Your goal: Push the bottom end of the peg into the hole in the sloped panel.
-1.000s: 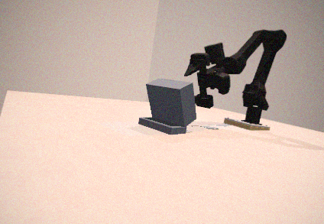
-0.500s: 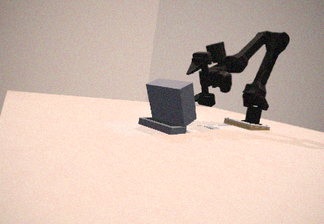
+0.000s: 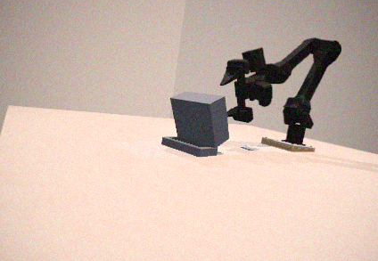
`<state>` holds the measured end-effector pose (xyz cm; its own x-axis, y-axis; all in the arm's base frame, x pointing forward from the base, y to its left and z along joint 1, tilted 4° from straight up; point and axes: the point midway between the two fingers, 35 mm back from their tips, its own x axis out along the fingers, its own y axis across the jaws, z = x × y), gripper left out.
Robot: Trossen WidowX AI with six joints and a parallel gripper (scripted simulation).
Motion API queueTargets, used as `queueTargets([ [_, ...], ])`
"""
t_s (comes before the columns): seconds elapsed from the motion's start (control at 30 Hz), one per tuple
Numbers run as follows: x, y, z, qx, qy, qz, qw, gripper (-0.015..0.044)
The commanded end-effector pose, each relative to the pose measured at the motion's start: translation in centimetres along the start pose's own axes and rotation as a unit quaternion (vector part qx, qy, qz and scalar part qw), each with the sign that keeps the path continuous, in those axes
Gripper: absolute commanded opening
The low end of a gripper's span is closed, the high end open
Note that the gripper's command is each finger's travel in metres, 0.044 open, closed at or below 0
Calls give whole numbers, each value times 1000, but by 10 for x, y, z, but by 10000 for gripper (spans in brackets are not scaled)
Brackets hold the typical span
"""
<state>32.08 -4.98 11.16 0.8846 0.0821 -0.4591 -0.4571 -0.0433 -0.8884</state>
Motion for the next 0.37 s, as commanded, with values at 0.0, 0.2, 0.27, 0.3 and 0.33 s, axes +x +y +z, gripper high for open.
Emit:
queueTargets([
  [0.0,-4,-2,0,-3,-2,-4,1000,440],
  [0.2,-9,-1,0,-2,-1,-3,1000,440],
  [0.27,-11,-1,0,-2,-1,-3,1000,440],
  [0.3,-12,-1,0,-2,-1,-3,1000,440],
  [0.33,-13,-1,0,-2,-1,-3,1000,440],
])
